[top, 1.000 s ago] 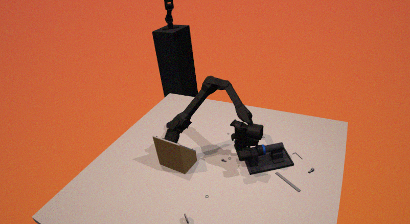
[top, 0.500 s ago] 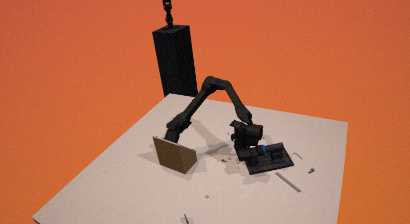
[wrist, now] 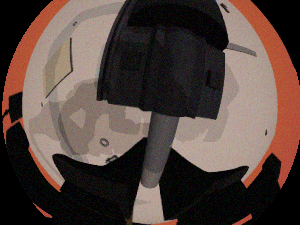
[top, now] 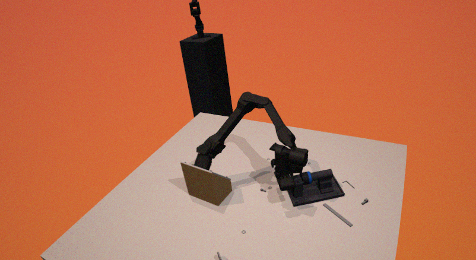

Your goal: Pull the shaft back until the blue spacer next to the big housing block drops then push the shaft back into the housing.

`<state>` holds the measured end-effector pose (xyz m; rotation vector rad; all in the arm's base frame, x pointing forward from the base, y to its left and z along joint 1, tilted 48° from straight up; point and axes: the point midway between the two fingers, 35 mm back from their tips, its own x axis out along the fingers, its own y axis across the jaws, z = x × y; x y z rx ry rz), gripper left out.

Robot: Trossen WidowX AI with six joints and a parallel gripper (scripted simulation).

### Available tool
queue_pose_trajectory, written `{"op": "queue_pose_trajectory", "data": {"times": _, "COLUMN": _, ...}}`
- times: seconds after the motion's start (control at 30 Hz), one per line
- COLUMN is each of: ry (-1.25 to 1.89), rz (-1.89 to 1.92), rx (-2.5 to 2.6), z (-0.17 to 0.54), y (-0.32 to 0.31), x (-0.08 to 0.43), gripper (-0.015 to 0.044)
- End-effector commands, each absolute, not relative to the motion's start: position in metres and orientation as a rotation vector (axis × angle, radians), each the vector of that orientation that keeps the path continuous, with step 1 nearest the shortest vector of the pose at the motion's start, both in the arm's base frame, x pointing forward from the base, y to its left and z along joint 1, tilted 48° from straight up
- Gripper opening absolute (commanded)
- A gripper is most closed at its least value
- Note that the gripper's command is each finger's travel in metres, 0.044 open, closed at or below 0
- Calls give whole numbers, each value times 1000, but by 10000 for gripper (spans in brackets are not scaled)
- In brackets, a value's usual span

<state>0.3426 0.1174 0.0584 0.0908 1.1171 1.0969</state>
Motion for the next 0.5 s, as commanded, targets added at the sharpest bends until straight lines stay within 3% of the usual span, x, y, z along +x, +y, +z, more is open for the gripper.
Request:
{"op": "queue_pose_trajectory", "data": {"times": 0.0, "ry": 1116, "rz": 1099, "rx": 88, "z": 58, "y": 117, "x": 342, "gripper": 0}}
{"op": "queue_pose_trajectory", "data": {"times": 0.47, "ry": 1116, "rz": 1099, "rx": 88, "z": 57, "y": 116, "x": 340, "gripper": 0}}
